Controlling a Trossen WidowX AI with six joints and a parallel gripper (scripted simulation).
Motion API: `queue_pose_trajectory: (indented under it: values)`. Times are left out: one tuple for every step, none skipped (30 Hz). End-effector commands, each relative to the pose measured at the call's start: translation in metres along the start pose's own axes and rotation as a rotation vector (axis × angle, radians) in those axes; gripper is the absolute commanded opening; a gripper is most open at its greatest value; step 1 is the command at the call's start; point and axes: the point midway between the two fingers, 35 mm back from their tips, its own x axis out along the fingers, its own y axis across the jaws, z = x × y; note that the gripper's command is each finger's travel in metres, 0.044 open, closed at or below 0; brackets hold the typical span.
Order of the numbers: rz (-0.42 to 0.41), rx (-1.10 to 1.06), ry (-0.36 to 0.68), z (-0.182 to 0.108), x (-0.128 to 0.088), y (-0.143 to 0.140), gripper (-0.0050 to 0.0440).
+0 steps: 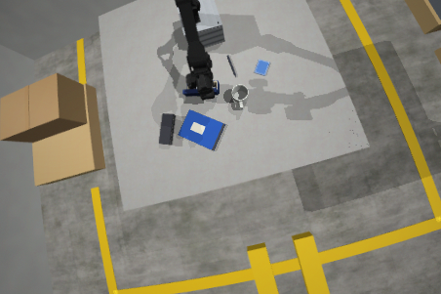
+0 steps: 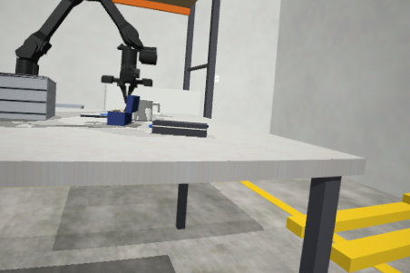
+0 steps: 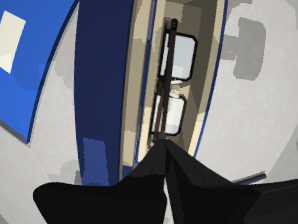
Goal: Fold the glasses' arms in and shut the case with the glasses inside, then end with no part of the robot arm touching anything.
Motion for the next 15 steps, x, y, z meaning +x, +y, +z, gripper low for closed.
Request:
queue_pose_trajectory:
  values:
    - [0.004, -0.006, 0.001, -0.032, -0.001, 0.005, 0.0]
    - [0.004, -0.006, 0.001, -0.046, -0.001, 0.005, 0.0]
    - [0.004, -0.006, 0.001, -0.055, -0.002, 0.005, 0.0]
    - [0.004, -0.006, 0.001, -0.058, -0.002, 0.005, 0.0]
    - [0.004, -0.006, 0.001, -0.058, -0.002, 0.005, 0.0]
    - [0.004, -0.006, 0.001, -0.058, -0.002, 0.005, 0.0]
    - [0.012, -0.021, 0.005, -0.055, -0.008, 0.005, 0.0]
    - [0.01, -0.017, 0.004, -0.056, -0.019, 0.006, 0.0]
    - [0.007, -0.011, 0.003, -0.057, -0.036, 0.005, 0.0]
    - [0.004, -0.007, 0.001, -0.058, -0.048, 0.005, 0.0]
    - [0.004, -0.006, 0.001, -0.058, -0.052, 0.005, 0.0]
    - [0.004, -0.006, 0.001, -0.058, -0.052, 0.005, 0.0]
    - [0.004, -0.006, 0.001, -0.058, -0.052, 0.005, 0.0]
    - [0.004, -0.006, 0.001, -0.058, -0.052, 0.005, 0.0]
    - [0.004, -0.006, 0.001, -0.058, -0.052, 0.005, 0.0]
